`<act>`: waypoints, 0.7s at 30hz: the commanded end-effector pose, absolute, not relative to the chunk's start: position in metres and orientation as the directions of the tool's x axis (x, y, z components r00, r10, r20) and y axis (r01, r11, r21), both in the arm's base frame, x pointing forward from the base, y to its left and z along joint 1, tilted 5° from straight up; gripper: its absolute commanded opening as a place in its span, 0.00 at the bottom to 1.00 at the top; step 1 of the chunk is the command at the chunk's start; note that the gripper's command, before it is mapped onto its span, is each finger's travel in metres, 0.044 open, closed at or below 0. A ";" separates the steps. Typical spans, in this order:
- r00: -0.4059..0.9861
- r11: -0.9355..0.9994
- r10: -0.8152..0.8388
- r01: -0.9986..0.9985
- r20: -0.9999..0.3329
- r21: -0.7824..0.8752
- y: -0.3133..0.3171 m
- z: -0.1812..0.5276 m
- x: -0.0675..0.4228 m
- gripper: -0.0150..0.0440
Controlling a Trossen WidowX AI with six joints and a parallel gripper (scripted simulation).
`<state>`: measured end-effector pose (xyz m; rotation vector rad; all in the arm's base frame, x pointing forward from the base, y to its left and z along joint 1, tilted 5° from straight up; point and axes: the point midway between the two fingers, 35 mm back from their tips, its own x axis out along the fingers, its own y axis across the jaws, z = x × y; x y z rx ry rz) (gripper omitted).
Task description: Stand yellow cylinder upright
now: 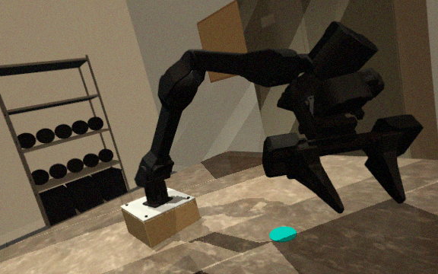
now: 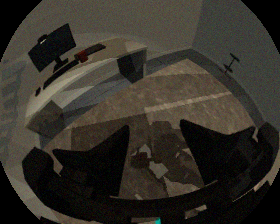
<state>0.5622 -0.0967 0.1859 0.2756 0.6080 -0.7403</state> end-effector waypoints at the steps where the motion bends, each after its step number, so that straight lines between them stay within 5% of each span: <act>1: 0.463 0.801 -0.493 0.572 -0.736 -0.177 -0.145 0.161 0.514 0.78; 11: 0.257 0.927 -0.336 0.258 -0.906 -0.271 -0.203 0.126 0.411 0.78; 21: 0.104 0.996 -0.067 -0.058 -0.992 -0.073 -0.216 0.102 0.295 0.78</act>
